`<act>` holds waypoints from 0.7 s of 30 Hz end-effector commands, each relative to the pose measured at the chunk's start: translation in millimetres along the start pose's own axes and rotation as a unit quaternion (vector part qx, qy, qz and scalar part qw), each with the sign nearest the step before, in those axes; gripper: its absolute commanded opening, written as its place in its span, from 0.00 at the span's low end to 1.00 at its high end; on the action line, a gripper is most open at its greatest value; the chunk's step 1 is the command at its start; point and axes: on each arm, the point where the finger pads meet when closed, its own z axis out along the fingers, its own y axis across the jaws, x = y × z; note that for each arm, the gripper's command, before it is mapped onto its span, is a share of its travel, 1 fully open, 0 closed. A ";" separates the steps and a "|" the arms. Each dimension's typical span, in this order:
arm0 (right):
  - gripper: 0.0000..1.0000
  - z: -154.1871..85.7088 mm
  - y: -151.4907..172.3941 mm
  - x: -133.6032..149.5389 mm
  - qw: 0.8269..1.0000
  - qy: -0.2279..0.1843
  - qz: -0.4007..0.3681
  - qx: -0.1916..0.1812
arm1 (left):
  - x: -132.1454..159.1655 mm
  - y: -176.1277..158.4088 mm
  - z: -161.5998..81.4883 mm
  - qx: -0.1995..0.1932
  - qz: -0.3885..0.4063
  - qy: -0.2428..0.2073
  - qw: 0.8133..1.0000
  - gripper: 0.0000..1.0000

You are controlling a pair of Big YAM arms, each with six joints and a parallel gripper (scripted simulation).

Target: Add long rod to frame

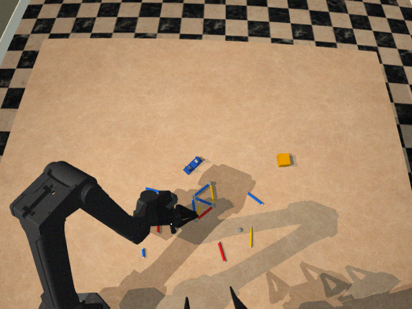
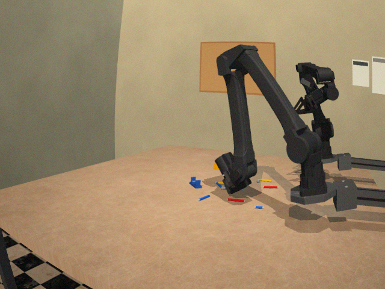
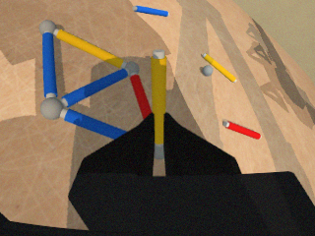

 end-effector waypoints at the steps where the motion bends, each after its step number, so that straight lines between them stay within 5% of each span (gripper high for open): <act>1: 1.00 -4.0 5.1 -9.0 1.000 -0.001 0.016 -0.005 | 4.5 3.1 -2.1 -0.002 0.005 -0.004 1.000 0.00; 11: 1.00 1.5 3.4 -11.3 1.000 0.001 -0.007 -0.006 | -1.8 0.2 -0.3 0.000 0.006 -0.005 1.000 0.00; 21: 1.00 38.0 -7.0 0.1 0.998 0.014 -0.066 -0.007 | -1.8 0.2 -0.3 0.000 0.006 -0.005 1.000 0.00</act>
